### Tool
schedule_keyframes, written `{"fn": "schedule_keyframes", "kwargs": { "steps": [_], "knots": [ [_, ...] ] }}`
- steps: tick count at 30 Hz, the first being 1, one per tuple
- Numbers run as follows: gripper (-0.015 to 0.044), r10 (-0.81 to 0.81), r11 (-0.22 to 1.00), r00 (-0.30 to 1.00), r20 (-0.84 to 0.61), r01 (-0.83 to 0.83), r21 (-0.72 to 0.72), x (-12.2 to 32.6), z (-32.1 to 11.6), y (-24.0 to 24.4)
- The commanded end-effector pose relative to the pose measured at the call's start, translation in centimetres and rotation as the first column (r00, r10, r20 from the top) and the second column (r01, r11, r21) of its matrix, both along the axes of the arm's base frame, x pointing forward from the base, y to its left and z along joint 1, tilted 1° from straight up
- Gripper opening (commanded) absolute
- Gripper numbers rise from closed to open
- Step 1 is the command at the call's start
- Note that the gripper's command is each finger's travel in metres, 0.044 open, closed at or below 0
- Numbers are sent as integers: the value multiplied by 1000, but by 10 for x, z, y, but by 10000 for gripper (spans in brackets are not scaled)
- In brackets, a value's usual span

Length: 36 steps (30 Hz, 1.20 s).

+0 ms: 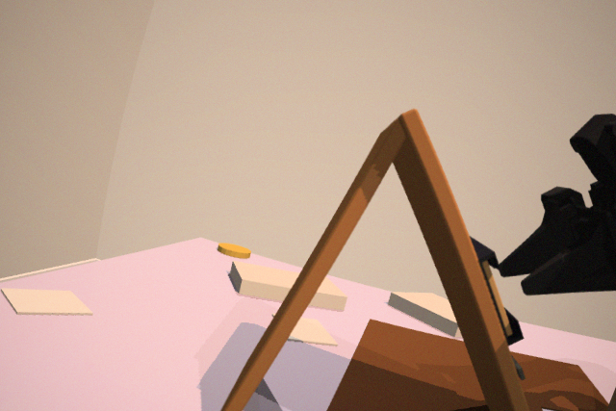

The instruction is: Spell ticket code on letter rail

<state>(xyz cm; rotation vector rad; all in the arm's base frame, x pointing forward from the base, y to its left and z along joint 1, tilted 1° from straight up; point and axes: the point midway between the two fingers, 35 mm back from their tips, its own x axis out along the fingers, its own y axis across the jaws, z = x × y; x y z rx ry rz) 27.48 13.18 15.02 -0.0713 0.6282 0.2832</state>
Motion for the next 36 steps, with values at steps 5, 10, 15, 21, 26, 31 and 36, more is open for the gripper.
{"fn": "schedule_keyframes", "kwargs": {
  "steps": [5,10,15,21,26,31,36],
  "knots": [
    [295,-5,1000,1000,-1,5,2,-5,4,-1],
    [295,-5,1000,1000,-1,5,2,-8,6,-2],
    [295,-5,1000,1000,-1,5,2,-11,8,-3],
    [295,-5,1000,1000,-2,5,1,-15,11,-4],
    [295,-5,1000,1000,-2,5,1,-17,13,-5],
    [295,-5,1000,1000,-2,5,1,-20,16,-6],
    [164,0,1000,1000,-1,0,0,-18,14,-5]
  ]
}}
